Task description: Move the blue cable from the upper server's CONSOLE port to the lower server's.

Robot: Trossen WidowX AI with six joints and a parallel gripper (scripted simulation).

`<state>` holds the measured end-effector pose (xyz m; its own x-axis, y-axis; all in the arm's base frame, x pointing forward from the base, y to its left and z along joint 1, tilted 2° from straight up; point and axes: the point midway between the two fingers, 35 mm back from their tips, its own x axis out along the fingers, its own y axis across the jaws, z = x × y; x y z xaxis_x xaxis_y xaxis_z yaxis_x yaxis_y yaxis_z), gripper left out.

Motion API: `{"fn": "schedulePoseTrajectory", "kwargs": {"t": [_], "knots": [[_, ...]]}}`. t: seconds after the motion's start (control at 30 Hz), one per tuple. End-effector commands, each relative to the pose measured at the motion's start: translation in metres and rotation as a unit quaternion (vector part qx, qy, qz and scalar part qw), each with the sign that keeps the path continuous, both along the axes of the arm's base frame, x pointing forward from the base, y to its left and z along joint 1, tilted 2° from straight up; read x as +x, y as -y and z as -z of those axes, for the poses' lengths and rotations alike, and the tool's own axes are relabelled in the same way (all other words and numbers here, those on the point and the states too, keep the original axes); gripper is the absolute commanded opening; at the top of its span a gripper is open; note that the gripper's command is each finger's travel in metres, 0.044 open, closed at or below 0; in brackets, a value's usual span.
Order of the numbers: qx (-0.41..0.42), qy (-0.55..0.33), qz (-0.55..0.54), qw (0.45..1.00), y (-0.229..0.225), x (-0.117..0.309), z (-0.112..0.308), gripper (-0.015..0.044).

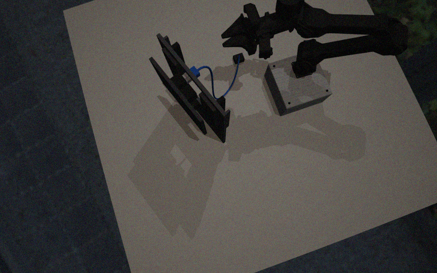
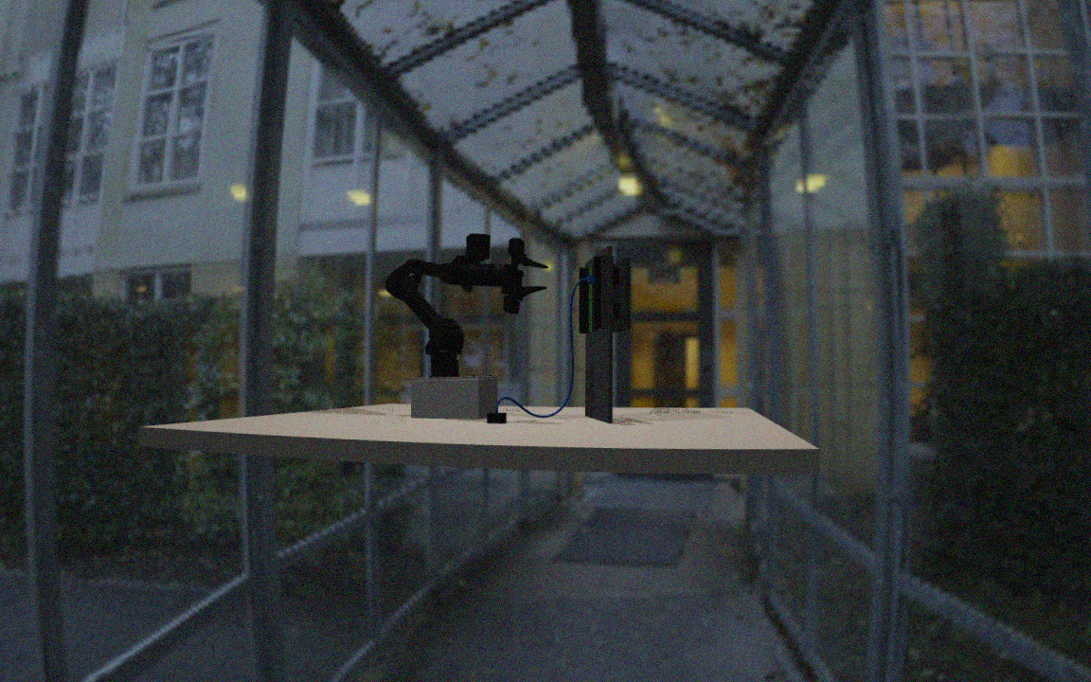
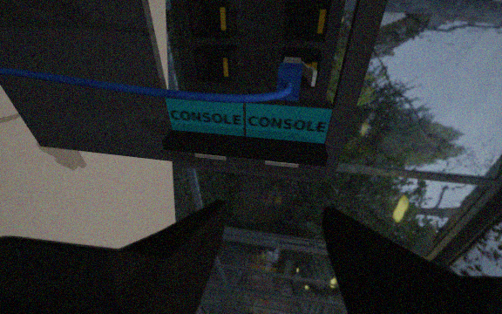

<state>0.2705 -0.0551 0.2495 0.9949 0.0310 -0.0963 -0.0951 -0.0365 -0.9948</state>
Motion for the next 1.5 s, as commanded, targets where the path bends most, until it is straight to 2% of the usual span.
{"fn": "schedulePoseTrajectory", "kwargs": {"t": [0.0,0.17,0.37,1.47], "knots": [[0.018,0.035,-0.05,0.998,-0.032,0.017,-0.003,0.0239],[0.018,0.036,-0.05,0.998,-0.034,0.023,-0.004,0.0239],[0.019,0.038,-0.05,0.998,-0.054,0.071,-0.003,0.0239],[0.02,0.039,-0.05,0.998,-0.071,0.114,-0.004,0.0239]]}}
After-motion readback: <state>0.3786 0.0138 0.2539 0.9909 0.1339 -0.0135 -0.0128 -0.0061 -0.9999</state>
